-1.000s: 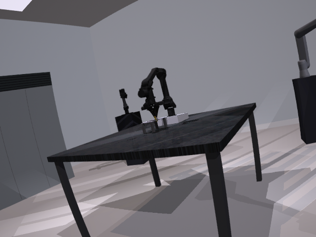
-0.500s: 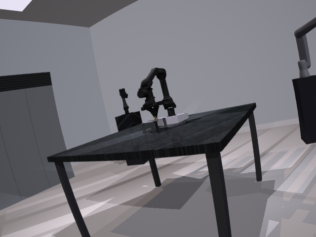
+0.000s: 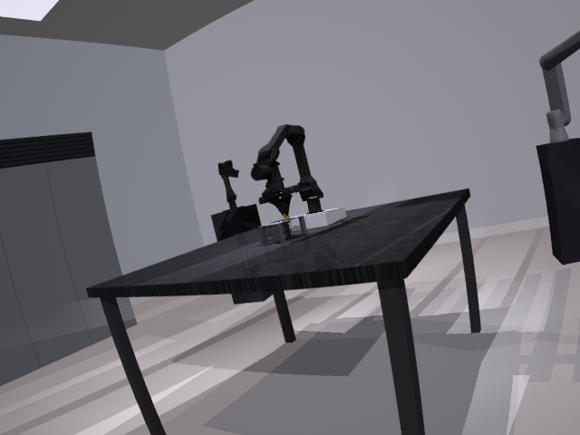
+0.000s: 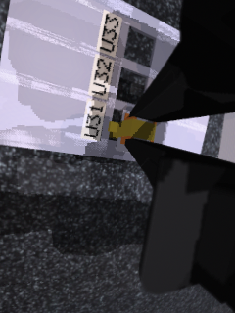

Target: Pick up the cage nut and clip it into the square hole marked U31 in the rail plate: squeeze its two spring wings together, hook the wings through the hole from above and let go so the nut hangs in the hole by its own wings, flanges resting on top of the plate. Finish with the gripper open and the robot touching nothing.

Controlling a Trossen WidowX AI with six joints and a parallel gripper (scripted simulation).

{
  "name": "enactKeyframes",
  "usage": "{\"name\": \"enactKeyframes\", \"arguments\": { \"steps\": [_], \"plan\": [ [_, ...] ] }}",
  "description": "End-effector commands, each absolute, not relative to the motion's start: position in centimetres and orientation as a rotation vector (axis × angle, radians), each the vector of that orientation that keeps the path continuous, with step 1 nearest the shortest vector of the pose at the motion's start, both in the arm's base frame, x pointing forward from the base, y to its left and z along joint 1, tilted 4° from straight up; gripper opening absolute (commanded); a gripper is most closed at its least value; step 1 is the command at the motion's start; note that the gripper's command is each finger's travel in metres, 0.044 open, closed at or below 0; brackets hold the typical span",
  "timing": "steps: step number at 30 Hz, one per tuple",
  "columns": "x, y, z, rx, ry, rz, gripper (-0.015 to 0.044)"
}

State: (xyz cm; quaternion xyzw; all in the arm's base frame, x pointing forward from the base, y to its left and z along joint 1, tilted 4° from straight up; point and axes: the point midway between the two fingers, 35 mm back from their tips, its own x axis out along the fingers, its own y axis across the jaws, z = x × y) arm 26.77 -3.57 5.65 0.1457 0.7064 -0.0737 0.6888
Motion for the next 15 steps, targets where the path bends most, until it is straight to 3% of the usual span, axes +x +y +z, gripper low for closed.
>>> {"name": "enactKeyframes", "arguments": {
  "steps": [1, 15],
  "plan": [
    [26.78, -3.50, 5.61, 0.330, 1.579, -0.152, 0.0036],
    [26.74, -3.62, 5.48, 0.357, 1.572, -0.125, 0.0036]
  ]
}}
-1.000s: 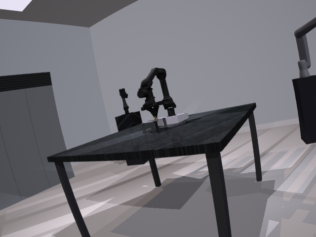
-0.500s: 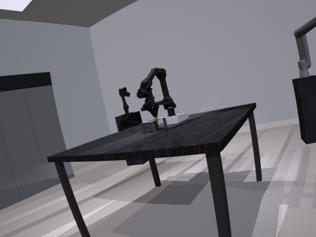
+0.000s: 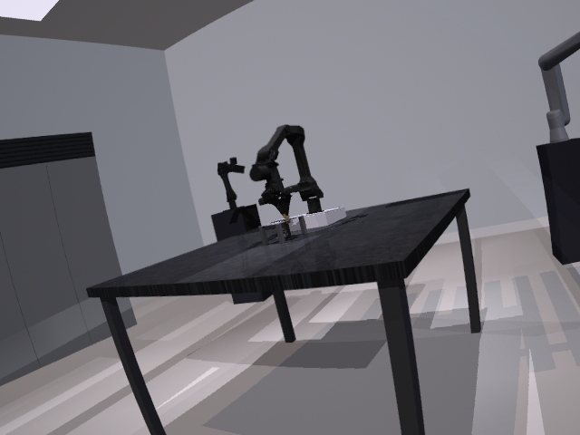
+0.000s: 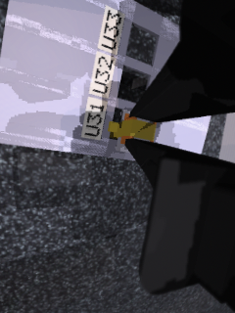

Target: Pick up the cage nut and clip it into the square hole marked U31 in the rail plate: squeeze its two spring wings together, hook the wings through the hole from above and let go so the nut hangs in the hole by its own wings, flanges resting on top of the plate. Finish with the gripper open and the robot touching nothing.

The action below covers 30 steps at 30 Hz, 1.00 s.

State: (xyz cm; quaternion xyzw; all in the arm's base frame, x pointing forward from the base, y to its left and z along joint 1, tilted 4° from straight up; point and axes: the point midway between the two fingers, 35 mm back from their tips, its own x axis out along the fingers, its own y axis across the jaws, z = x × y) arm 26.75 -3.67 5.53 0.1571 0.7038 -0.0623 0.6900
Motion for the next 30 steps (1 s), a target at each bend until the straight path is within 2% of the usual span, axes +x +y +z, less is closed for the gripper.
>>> {"name": "enactKeyframes", "arguments": {
  "steps": [1, 30],
  "plan": [
    [26.74, -3.62, 5.48, 0.358, 1.572, -0.124, 0.0036],
    [26.65, -3.88, 5.38, 0.397, 1.561, -0.085, 0.0036]
  ]
}}
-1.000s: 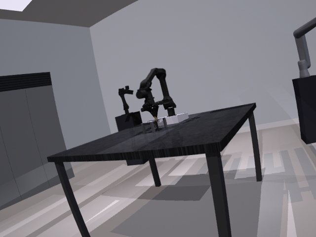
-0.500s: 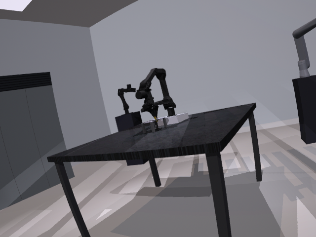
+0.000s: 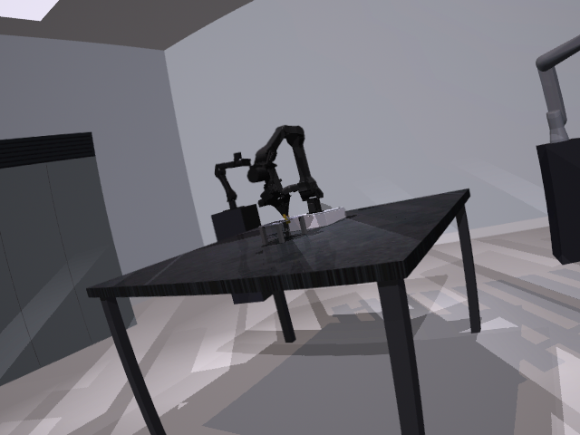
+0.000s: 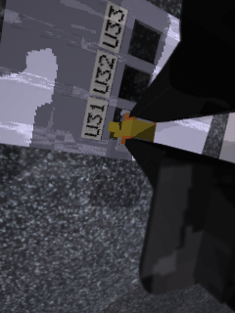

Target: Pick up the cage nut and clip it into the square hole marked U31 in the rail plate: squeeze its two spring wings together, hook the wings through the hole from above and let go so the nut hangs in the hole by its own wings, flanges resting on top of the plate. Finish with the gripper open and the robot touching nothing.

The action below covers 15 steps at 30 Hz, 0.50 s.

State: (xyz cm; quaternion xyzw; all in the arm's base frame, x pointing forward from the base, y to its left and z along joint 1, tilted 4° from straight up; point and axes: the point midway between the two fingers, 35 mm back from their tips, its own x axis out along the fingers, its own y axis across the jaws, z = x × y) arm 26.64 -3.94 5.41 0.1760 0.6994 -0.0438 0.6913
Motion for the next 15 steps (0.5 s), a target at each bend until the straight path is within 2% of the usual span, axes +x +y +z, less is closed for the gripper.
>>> {"name": "enactKeyframes", "arguments": {
  "steps": [1, 15],
  "plan": [
    [26.65, -3.89, 5.38, 0.398, 1.561, -0.084, 0.0036],
    [26.60, -4.01, 5.31, 0.418, 1.556, -0.065, 0.0036]
  ]
}}
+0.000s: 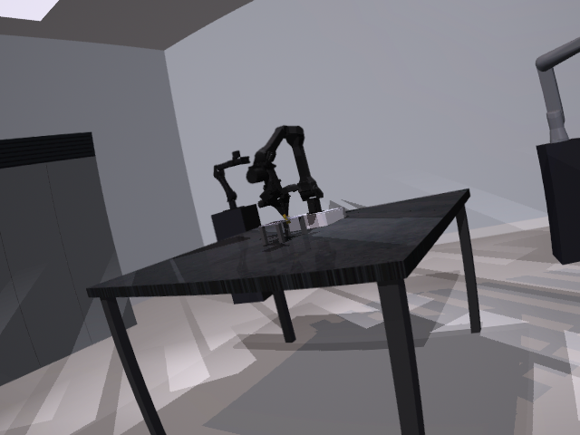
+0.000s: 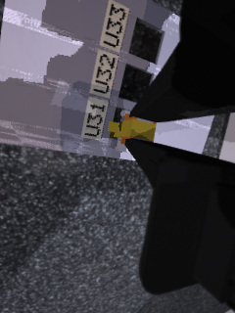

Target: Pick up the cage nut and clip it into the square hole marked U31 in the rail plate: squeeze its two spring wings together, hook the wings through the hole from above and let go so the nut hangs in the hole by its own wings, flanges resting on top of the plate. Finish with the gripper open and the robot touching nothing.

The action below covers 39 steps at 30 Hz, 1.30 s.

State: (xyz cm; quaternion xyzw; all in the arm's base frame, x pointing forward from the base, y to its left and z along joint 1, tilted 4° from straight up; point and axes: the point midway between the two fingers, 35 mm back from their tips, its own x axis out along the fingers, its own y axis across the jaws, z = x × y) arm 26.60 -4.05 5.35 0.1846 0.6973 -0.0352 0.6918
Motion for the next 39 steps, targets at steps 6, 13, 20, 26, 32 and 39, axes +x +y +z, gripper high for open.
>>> {"name": "enactKeyframes", "arguments": {
  "steps": [6, 13, 20, 26, 32, 39],
  "plan": [
    [26.59, -4.05, 5.28, 0.423, 1.554, -0.059, 0.0036],
    [26.57, -4.12, 5.25, 0.436, 1.551, -0.047, 0.0036],
    [26.55, -4.17, 5.22, 0.443, 1.549, -0.040, 0.0036],
    [26.52, -4.27, 5.19, 0.456, 1.545, -0.027, 0.0036],
    [26.50, -4.33, 5.15, 0.464, 1.543, -0.019, 0.0036],
    [26.50, -4.34, 5.14, 0.464, 1.543, -0.019, 0.0036]
  ]
}}
